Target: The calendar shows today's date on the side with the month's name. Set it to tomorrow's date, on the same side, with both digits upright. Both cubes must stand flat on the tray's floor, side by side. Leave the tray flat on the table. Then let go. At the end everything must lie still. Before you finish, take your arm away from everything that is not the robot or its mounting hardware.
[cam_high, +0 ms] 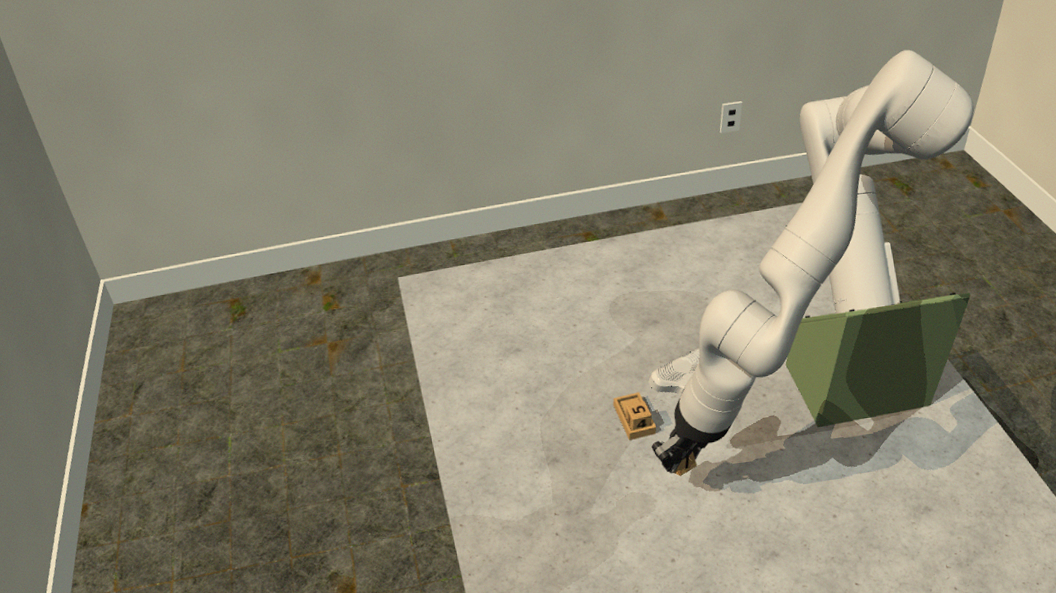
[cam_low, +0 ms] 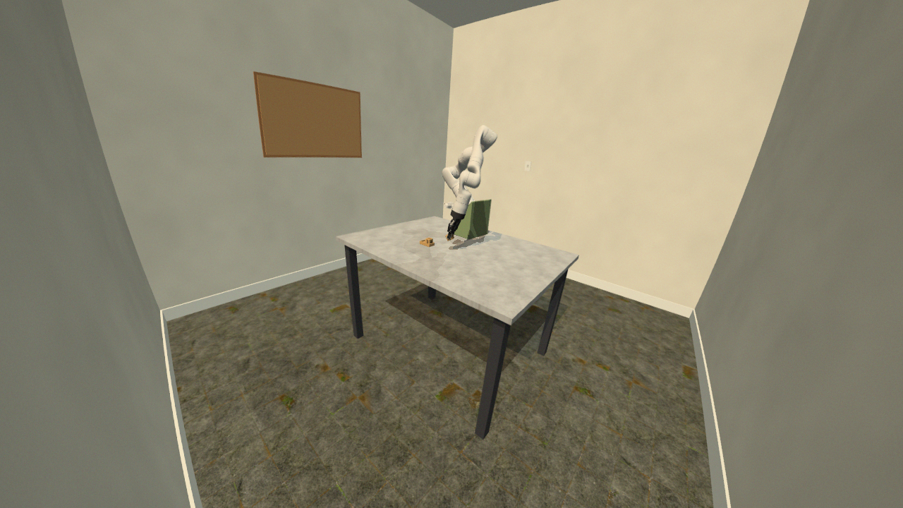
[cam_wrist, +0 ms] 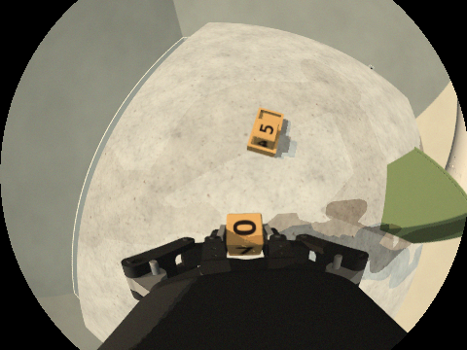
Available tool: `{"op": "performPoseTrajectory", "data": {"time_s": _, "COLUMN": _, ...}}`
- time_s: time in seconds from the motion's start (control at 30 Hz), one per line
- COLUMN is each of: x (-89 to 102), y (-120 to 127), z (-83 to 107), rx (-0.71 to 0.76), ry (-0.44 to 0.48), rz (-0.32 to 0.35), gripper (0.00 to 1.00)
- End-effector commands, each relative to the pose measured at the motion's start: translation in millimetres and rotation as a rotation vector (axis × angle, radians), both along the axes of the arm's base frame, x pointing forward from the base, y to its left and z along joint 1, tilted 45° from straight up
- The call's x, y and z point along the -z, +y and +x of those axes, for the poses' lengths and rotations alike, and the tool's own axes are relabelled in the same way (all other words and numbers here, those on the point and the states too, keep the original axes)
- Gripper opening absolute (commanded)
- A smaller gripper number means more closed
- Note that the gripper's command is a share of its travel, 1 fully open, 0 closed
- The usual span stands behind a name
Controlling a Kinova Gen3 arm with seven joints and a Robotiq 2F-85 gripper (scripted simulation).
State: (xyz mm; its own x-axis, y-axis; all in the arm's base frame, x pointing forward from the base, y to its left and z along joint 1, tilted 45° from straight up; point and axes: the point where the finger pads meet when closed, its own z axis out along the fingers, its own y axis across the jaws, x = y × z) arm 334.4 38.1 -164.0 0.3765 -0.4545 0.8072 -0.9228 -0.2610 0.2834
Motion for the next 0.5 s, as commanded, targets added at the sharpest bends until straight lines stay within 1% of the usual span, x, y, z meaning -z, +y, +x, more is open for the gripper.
{"op": "performPoseTrajectory", "data": {"time_s": 0.0, "x": -0.8, "y": 1.6, "z": 0.8, "rx": 0.003, "ry": 0.0, "rz": 0.009, "gripper": 0.28}}
{"op": "performPoseTrajectory", "data": {"time_s": 0.13, "x": -0.4, "y": 0.7, "z": 1.2, "rx": 0.018, "ry": 0.015, "rz": 0.054, "gripper": 0.28}}
{"op": "performPoseTrajectory", "data": {"time_s": 0.37, "x": -1.7, "y": -0.3, "z": 1.8, "rx": 0.061, "ry": 0.055, "rz": 0.194, "gripper": 0.28}}
{"op": "performPoseTrajectory", "data": {"time_s": 0.47, "x": -2.8, "y": -0.1, "z": 1.9, "rx": 0.072, "ry": 0.063, "rz": 0.233, "gripper": 0.28}}
